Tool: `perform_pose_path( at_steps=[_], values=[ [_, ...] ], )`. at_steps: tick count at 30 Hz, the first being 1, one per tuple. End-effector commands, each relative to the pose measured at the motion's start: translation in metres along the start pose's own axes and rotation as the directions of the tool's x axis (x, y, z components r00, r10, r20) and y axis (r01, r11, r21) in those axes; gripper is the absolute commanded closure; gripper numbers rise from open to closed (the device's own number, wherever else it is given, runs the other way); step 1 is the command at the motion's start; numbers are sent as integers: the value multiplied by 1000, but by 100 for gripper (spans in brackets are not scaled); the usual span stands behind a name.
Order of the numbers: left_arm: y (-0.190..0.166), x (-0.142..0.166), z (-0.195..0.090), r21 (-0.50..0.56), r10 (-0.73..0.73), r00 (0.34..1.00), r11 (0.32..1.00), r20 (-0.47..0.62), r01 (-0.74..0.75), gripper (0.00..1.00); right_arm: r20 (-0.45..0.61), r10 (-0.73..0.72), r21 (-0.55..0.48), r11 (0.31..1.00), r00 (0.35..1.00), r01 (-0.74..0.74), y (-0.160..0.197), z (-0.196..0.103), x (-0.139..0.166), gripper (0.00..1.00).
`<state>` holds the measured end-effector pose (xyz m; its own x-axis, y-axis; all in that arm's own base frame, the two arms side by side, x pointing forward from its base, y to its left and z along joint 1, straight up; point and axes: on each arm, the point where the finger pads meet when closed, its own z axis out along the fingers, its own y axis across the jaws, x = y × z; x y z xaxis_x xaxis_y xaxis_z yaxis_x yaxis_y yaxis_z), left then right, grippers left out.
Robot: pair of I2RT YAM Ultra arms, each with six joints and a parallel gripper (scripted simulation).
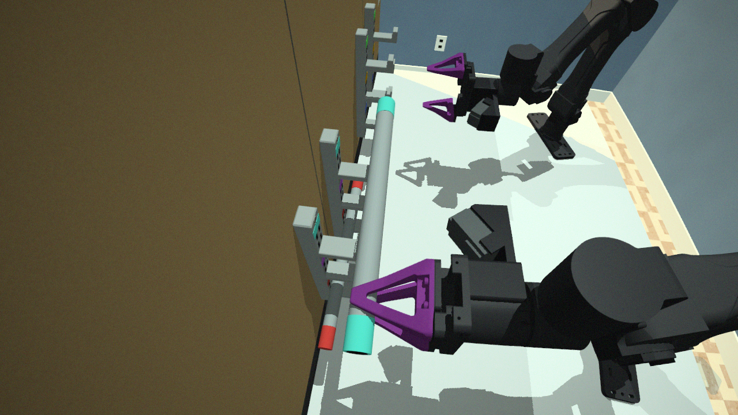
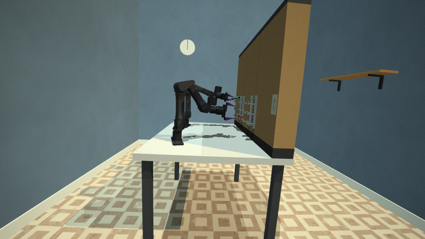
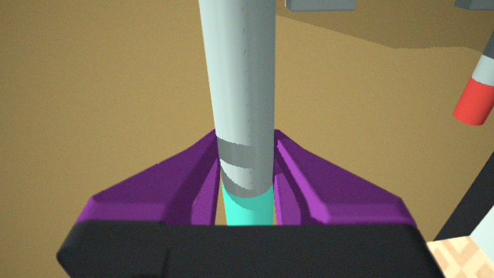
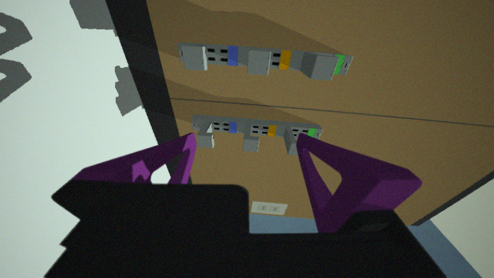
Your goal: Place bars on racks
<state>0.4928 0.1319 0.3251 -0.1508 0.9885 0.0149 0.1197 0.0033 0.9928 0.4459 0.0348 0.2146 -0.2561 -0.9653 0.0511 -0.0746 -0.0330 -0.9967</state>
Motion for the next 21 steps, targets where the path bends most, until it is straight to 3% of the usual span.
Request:
perform_pose_path(
  at_steps=[1,21],
  values=[
    [44,-4,3,-121,-13,1000,993,7,14,100,-4,48,62,997,999,-48,-23,-3,6,0],
    [54,-4,16,-121,-13,1000,993,7,14,100,-4,48,62,997,999,-48,-23,-3,6,0]
  ],
)
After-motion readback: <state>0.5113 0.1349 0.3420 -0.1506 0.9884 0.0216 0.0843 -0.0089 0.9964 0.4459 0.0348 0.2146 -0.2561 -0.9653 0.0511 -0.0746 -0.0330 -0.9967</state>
